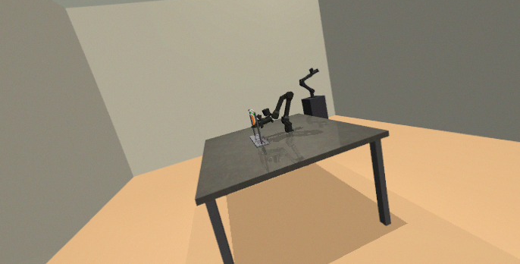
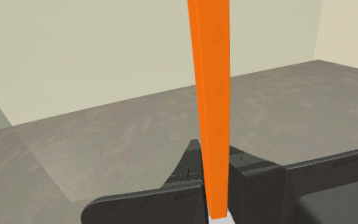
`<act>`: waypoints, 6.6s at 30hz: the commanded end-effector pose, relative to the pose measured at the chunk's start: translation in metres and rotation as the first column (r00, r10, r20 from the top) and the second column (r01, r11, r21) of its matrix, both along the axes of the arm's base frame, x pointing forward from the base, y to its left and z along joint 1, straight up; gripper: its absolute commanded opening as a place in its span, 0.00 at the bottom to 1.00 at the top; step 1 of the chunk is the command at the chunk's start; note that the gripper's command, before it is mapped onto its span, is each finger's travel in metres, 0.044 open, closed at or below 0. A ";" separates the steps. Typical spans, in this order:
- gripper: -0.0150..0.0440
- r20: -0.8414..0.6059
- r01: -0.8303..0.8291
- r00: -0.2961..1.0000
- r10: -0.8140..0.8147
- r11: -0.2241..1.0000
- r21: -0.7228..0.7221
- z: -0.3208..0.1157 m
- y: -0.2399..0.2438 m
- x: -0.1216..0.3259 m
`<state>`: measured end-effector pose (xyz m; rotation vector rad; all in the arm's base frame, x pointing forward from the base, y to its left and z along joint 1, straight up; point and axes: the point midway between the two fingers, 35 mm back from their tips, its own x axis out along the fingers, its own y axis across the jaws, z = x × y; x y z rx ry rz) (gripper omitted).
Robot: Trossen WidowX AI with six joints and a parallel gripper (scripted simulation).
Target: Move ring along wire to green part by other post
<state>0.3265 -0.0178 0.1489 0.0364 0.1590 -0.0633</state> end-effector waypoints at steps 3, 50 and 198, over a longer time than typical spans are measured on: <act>0.00 -0.002 0.019 1.000 -0.019 1.000 0.022 -0.001 0.008 0.000; 0.00 -0.011 -0.079 0.997 0.078 0.994 -0.072 0.000 0.043 0.002; 0.53 -0.015 -0.049 0.999 0.049 0.999 -0.020 -0.009 0.105 -0.045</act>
